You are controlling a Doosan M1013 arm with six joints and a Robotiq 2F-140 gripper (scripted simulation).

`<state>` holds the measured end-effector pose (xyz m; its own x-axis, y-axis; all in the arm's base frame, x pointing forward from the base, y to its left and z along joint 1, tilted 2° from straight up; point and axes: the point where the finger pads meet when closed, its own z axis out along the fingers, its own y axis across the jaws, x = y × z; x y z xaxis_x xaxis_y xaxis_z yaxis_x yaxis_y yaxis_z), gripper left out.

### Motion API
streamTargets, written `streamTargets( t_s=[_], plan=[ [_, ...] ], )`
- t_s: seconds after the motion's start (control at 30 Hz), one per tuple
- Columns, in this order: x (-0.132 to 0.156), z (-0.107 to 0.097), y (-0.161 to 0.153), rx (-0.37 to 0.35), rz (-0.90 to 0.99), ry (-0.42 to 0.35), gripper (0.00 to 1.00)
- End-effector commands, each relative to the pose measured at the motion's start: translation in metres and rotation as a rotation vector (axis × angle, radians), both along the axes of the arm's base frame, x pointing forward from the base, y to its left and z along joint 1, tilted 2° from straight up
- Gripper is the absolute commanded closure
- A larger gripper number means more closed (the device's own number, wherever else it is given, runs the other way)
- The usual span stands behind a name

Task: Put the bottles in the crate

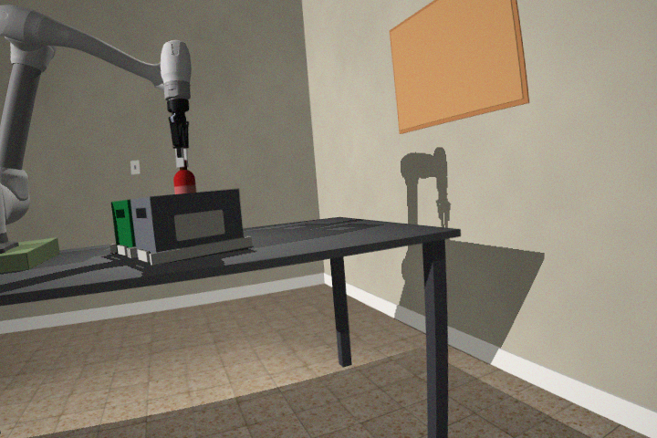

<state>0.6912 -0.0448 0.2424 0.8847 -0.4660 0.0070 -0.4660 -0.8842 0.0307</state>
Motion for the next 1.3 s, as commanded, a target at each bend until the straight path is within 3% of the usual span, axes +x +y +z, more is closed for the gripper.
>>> streamTargets(
  t_s=[0.0,1.27],
  plan=[
    [0.000,-0.002,0.000,0.000,0.000,0.000,1.00],
    [0.000,-0.036,-0.001,0.000,0.000,0.000,1.00]
  ],
)
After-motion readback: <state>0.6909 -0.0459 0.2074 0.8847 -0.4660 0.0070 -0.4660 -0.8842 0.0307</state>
